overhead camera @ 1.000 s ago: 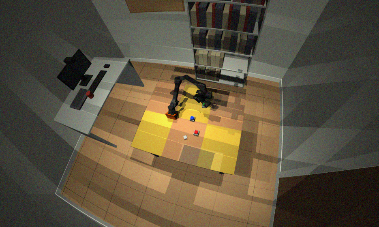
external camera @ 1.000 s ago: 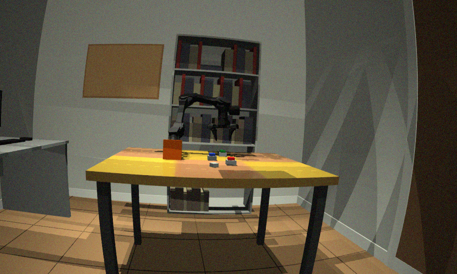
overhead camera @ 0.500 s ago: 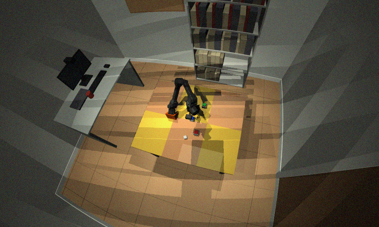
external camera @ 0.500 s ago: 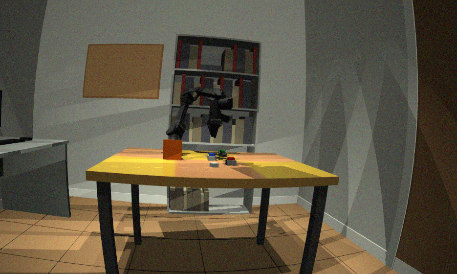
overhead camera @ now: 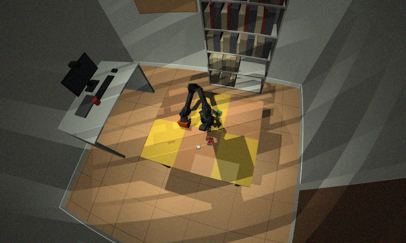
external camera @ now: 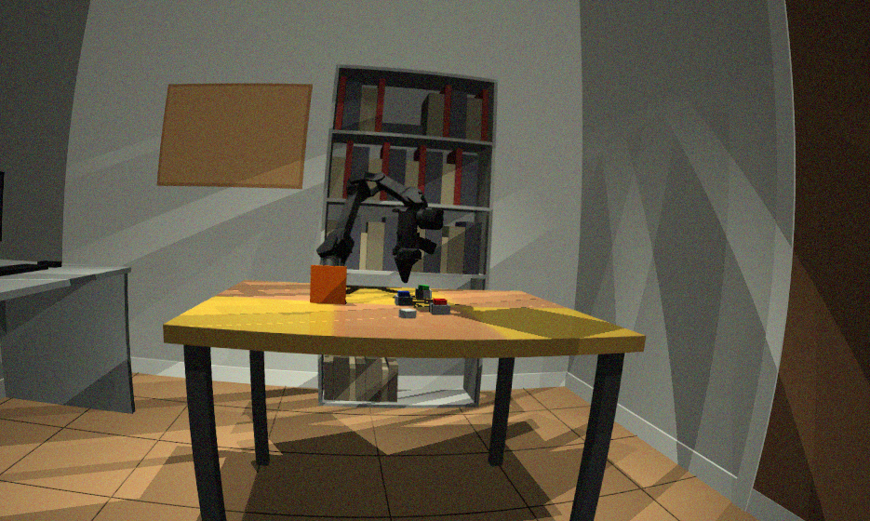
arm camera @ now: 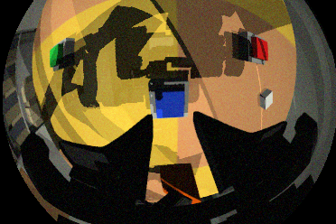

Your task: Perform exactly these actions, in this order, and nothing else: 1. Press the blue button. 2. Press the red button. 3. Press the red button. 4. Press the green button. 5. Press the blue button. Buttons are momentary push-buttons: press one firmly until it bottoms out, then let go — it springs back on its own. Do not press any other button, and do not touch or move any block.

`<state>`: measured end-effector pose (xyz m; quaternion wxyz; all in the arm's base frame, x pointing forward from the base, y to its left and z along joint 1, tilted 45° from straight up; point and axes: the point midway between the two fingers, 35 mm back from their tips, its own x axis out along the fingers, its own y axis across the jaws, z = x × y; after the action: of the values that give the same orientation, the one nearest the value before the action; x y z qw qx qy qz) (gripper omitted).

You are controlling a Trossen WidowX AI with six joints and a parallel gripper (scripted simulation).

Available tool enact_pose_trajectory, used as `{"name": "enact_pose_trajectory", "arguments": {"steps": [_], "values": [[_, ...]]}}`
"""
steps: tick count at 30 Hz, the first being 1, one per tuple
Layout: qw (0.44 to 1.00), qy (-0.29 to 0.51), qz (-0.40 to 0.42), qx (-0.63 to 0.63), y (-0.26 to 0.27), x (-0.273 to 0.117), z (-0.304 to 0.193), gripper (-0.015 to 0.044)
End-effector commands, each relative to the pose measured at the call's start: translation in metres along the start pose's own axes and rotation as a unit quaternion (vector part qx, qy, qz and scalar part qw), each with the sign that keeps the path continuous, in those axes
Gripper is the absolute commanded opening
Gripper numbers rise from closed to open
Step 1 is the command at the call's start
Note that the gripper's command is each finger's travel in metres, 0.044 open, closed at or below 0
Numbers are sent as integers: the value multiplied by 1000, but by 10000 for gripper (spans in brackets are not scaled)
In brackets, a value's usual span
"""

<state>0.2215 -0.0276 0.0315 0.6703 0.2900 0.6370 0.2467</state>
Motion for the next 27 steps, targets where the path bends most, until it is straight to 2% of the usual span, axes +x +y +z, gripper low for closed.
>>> {"name": "enact_pose_trajectory", "arguments": {"steps": [1,10,27], "values": [[1000,0,2,2,0,2,-1,20],[1000,0,2,2,0,3,-1,20],[1000,-1,2,2,1,30,0,20]]}}
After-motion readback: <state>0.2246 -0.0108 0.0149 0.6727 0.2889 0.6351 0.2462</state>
